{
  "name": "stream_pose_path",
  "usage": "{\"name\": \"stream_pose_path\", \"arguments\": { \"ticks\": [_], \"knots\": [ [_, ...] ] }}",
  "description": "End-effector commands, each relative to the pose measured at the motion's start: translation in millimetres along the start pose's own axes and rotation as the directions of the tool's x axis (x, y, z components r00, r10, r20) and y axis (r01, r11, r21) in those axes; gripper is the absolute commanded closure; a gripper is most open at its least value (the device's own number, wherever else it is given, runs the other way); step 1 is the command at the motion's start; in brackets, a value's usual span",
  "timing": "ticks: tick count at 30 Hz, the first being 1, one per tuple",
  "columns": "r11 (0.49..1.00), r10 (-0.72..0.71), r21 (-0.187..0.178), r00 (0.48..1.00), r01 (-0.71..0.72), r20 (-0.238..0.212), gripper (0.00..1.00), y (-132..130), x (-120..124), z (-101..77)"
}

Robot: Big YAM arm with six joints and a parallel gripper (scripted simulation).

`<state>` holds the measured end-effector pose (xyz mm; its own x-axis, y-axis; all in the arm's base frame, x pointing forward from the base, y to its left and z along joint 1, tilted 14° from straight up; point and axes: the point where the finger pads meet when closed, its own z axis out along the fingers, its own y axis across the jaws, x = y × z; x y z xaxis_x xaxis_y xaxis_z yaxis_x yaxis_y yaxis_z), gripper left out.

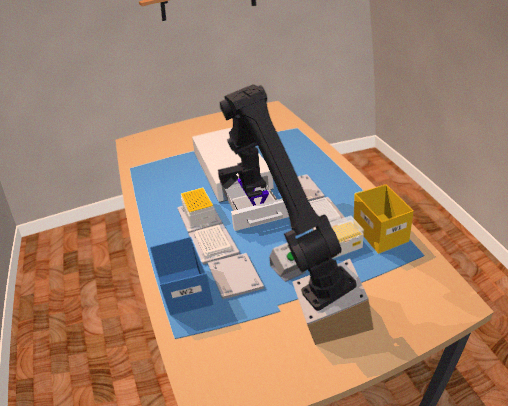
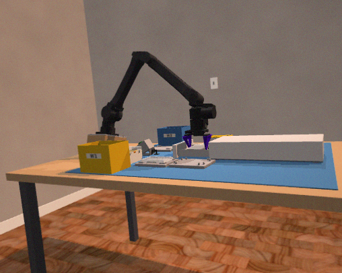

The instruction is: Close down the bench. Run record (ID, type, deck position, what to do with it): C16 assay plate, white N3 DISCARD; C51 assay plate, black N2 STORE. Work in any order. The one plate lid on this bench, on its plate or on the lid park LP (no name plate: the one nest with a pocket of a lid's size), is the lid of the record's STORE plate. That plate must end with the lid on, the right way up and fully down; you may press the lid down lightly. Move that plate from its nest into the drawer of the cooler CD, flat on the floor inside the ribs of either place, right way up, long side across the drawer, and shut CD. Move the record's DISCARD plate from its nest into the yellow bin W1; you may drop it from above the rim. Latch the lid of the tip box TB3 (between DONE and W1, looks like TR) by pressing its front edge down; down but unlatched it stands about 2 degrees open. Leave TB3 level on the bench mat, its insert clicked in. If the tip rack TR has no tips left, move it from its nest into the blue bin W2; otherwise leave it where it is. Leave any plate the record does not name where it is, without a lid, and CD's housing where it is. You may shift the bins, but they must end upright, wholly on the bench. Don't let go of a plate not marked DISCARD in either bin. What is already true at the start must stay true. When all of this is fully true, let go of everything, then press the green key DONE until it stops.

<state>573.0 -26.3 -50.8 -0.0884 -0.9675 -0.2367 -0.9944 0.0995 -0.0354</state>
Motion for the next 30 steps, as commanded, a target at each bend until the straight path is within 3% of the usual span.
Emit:
{"name": "stream_pose_path", "arguments": {
  "ticks": [1, 2, 3, 9, 10, 12, 13, 16, 30],
  "knots": [
    [0.999, -0.005, 0.043, 1.000, 0.005, 0.000, 1.00, -16.3, 0.3, -17.2],
    [0.999, 0.003, 0.042, 1.000, -0.003, -0.002, 1.00, -15.3, 9.3, -16.9],
    [0.999, -0.005, 0.043, 1.000, 0.005, 0.000, 1.00, -16.3, 0.3, -17.2],
    [0.999, -0.005, 0.043, 1.000, 0.005, 0.000, 1.00, -16.4, 0.4, -17.2],
    [0.999, 0.003, 0.043, 1.000, -0.003, -0.002, 1.00, -16.8, 9.5, -16.8],
    [0.999, -0.005, 0.043, 1.000, 0.005, 0.000, 1.00, -16.5, 0.4, -17.2],
    [0.999, 0.004, 0.043, 1.000, -0.004, -0.002, 1.00, -17.3, 9.6, -16.8],
    [0.999, -0.005, 0.043, 1.000, 0.005, 0.000, 1.00, -16.5, 0.4, -17.2],
    [0.999, -0.005, 0.043, 1.000, 0.005, 0.000, 1.00, -16.7, 0.3, -17.2]
  ]
}}
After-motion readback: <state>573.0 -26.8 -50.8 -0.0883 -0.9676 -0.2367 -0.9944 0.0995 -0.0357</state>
